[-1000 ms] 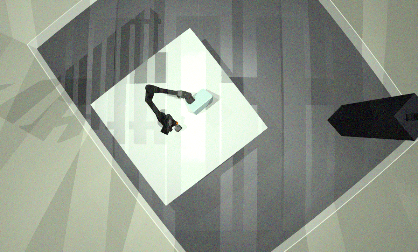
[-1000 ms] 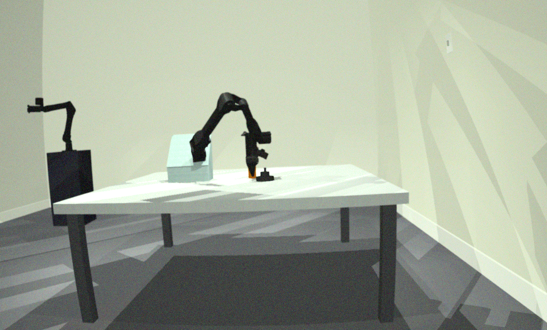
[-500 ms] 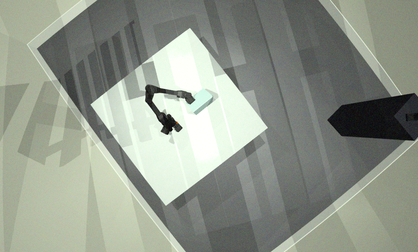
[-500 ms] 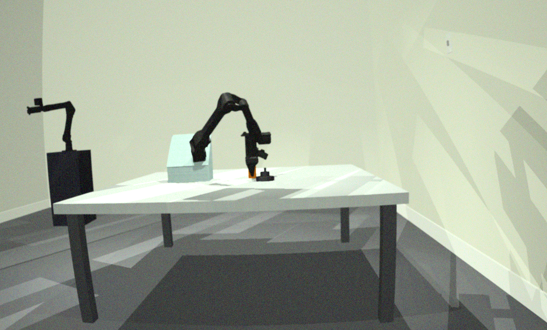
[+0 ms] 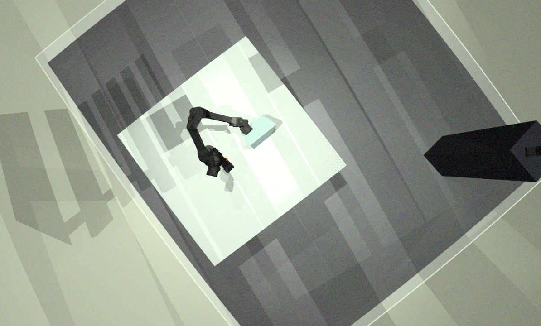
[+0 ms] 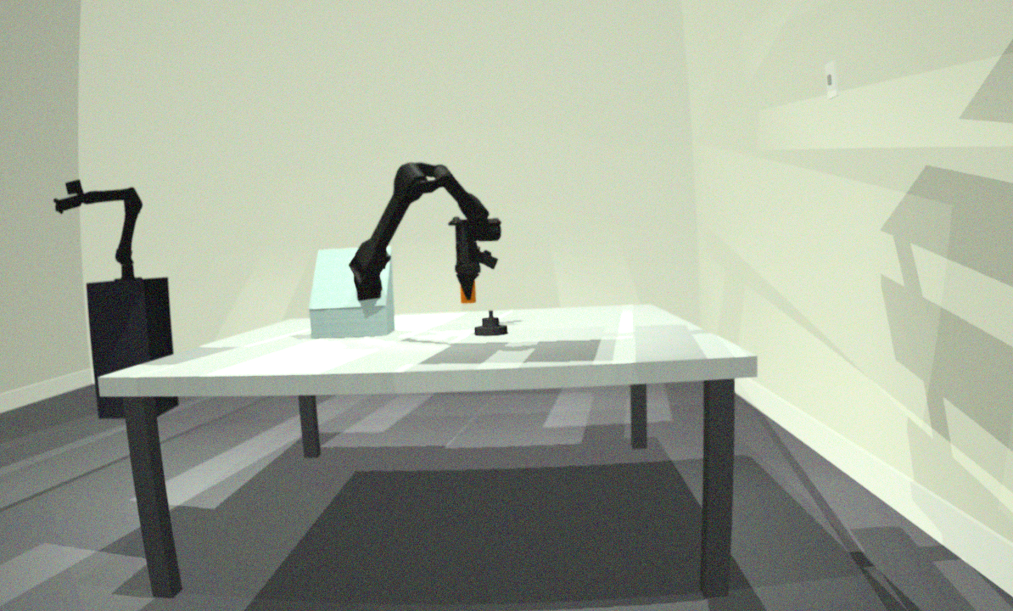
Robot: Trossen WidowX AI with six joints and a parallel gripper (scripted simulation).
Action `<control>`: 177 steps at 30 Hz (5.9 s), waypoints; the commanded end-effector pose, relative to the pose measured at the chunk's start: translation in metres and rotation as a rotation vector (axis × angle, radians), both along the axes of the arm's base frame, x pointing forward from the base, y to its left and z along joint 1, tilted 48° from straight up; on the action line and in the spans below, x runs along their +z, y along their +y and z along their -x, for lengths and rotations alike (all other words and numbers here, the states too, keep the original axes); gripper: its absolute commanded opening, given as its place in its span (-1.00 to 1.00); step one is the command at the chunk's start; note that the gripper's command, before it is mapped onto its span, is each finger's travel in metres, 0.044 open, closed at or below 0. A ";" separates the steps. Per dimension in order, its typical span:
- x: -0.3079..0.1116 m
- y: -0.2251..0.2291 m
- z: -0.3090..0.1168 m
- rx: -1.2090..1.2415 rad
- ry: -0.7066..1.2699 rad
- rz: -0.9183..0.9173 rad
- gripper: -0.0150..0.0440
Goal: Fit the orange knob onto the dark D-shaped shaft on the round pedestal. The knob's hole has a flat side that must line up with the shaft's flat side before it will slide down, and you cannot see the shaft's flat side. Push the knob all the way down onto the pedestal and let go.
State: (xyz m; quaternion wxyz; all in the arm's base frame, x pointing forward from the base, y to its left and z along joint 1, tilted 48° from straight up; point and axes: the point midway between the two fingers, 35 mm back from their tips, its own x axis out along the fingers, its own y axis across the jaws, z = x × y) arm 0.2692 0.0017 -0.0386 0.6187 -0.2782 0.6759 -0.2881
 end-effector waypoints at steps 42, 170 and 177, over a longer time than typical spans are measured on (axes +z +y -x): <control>0.082 -0.021 -0.037 0.005 -0.019 -0.025 -0.49; 0.106 -0.119 -0.048 0.134 0.132 -0.005 -0.49; 0.107 -0.115 -0.049 0.134 0.132 -0.005 -0.49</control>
